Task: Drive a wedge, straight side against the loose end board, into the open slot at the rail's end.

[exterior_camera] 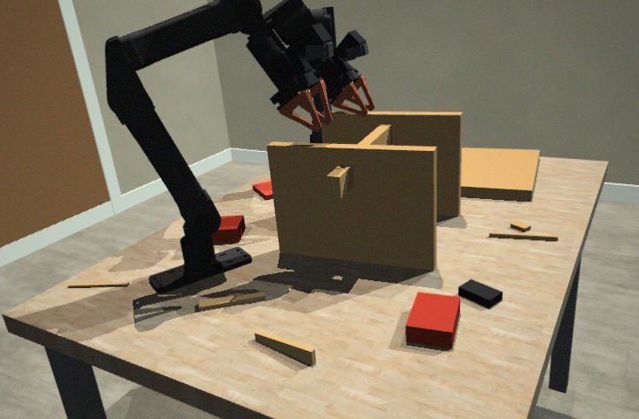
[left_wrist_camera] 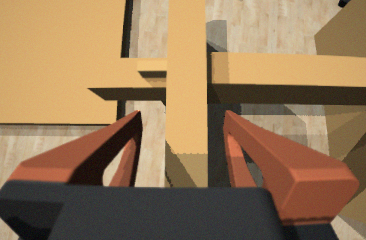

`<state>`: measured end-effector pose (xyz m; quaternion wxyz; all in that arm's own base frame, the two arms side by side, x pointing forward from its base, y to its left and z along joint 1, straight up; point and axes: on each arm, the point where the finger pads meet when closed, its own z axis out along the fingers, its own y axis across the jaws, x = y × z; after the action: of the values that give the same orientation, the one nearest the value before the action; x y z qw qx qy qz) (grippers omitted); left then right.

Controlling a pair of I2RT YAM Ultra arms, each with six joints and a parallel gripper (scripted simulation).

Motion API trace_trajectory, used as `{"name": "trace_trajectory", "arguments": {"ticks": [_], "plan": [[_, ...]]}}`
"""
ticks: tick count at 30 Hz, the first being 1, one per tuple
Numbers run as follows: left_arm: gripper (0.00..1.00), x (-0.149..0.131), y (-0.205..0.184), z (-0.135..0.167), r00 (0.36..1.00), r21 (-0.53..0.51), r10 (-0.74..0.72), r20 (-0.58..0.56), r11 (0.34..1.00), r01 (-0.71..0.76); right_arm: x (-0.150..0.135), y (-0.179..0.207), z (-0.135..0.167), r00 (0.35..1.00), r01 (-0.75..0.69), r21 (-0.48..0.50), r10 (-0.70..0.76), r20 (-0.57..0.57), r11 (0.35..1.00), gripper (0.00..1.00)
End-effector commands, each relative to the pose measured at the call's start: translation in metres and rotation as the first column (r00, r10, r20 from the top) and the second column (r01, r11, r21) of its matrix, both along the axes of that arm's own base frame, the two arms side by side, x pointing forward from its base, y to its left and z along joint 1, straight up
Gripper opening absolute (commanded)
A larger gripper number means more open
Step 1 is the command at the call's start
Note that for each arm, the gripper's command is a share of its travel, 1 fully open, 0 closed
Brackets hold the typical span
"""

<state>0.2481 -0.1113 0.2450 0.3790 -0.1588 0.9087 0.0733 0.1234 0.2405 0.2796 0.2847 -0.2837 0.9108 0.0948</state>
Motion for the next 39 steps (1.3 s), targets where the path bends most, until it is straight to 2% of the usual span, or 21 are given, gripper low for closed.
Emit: {"name": "trace_trajectory", "arguments": {"ticks": [1, 8, 16, 19, 20, 34, 36, 39], "plan": [[0.53, 0.004, 0.004, 0.006, 0.999, -0.020, 0.010, 0.050, 1.000, -0.009, 0.002, 0.000, 0.021, 1.000, 0.009, 0.069, -0.011, 0.025, 0.998, 0.53], [0.53, 0.004, -0.002, 0.005, 0.998, -0.032, -0.005, 0.061, 0.999, 0.007, 0.002, 0.000, 0.021, 1.000, 0.009, 0.069, -0.011, 0.025, 0.998, 0.53], [0.53, 0.005, 0.004, -0.009, 0.999, -0.021, 0.010, 0.053, 1.000, -0.009, 0.002, 0.000, 0.021, 1.000, 0.009, 0.069, -0.011, 0.025, 0.998, 0.53], [0.53, 0.006, 0.001, -0.004, 0.998, -0.035, 0.004, 0.066, 0.999, -0.002, 0.002, 0.000, 0.021, 1.000, 0.009, 0.069, -0.011, 0.025, 0.998, 0.53], [0.00, 0.006, -0.001, -0.001, 0.997, -0.045, 0.001, 0.073, 0.999, 0.002, 0.002, 0.000, 0.021, 1.000, 0.009, 0.069, -0.011, 0.025, 0.998, 0.53], [0.00, 0.006, -0.001, 0.000, 0.997, -0.046, 0.001, 0.074, 0.999, 0.002, 0.002, 0.000, 0.021, 1.000, 0.009, 0.069, -0.011, 0.025, 0.998, 0.53], [0.00, 0.006, -0.001, 0.000, 0.997, -0.046, 0.001, 0.074, 0.999, 0.002, 0.002, -0.004, 0.000, 1.000, 0.011, 0.026, -0.011, 0.017, 1.000, 0.53], [0.00, 0.006, -0.001, 0.000, 0.997, -0.046, 0.001, 0.074, 0.999, 0.002, 0.004, -0.003, -0.001, 1.000, 0.013, 0.029, -0.014, 0.019, 0.999, 0.53]]}}
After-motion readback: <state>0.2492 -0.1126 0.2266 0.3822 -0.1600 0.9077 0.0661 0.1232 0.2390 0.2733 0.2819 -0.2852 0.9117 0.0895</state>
